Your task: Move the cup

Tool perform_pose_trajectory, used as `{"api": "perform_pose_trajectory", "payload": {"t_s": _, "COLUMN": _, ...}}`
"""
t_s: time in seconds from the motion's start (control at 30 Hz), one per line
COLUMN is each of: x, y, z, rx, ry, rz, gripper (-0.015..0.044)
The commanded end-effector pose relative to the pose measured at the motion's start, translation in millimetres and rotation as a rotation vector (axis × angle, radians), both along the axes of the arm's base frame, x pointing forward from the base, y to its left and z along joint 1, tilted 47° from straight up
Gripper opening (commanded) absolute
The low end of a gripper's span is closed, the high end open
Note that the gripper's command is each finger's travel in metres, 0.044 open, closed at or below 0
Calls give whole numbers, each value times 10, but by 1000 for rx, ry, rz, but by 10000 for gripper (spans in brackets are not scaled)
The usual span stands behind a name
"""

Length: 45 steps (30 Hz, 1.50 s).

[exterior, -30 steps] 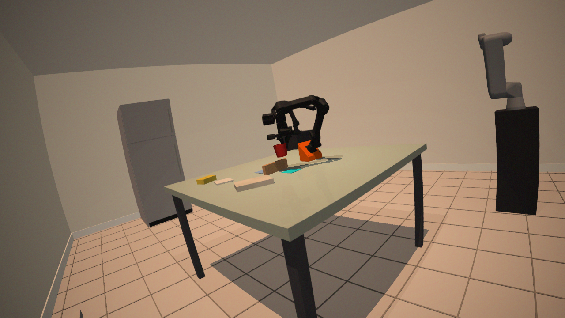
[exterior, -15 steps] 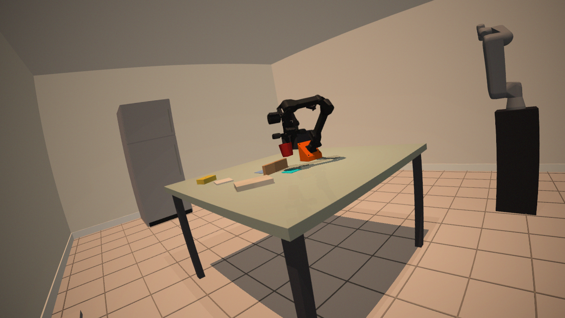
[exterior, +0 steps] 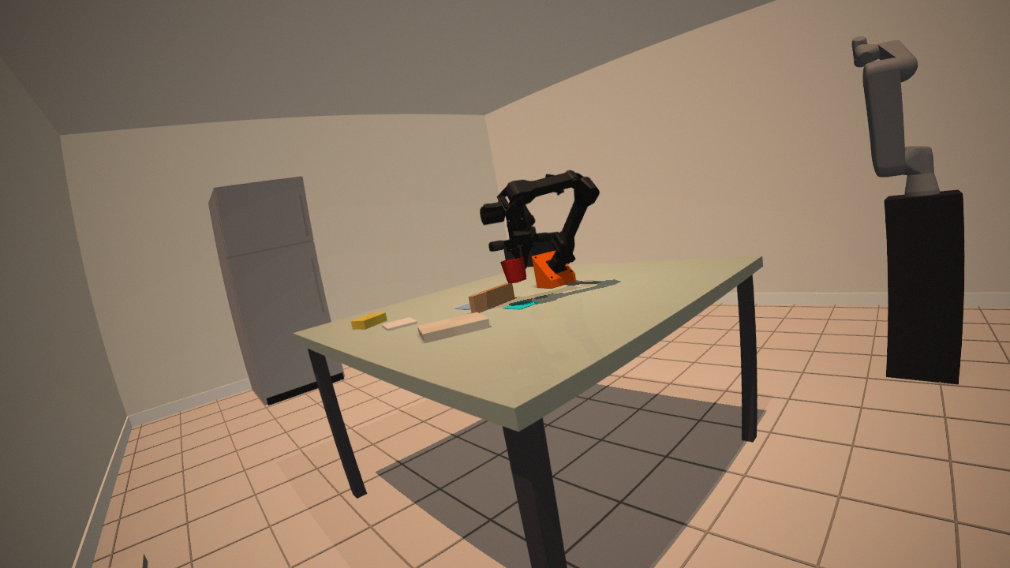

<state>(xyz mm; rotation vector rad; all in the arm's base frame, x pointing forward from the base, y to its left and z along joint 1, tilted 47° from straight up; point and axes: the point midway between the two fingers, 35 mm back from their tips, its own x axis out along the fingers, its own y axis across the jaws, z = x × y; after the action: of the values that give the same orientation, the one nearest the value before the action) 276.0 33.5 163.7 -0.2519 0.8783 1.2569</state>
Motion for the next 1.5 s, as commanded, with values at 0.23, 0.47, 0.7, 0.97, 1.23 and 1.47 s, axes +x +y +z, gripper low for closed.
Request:
{"api": "perform_pose_trajectory", "payload": {"t_s": 0.23, "x": 10, "y": 99, "z": -87, "rx": 5, "ry": 0, "rz": -4, "gripper": 0}}
{"api": "perform_pose_trajectory", "payload": {"t_s": 0.47, "x": 15, "y": 159, "z": -144, "rx": 5, "ry": 0, "rz": -4, "gripper": 0}}
{"api": "perform_pose_trajectory", "payload": {"t_s": 0.7, "x": 21, "y": 220, "z": -202, "rx": 5, "ry": 0, "rz": -4, "gripper": 0}}
{"api": "perform_pose_trajectory", "payload": {"t_s": 0.97, "x": 26, "y": 293, "z": -269, "rx": 5, "ry": 0, "rz": -4, "gripper": 0}}
{"api": "perform_pose_trajectory", "payload": {"t_s": 1.23, "x": 30, "y": 368, "z": -337, "rx": 6, "ry": -1, "rz": -4, "gripper": 0}}
{"api": "perform_pose_trajectory", "payload": {"t_s": 1.47, "x": 31, "y": 437, "z": -397, "rx": 6, "ry": -1, "rz": -4, "gripper": 0}}
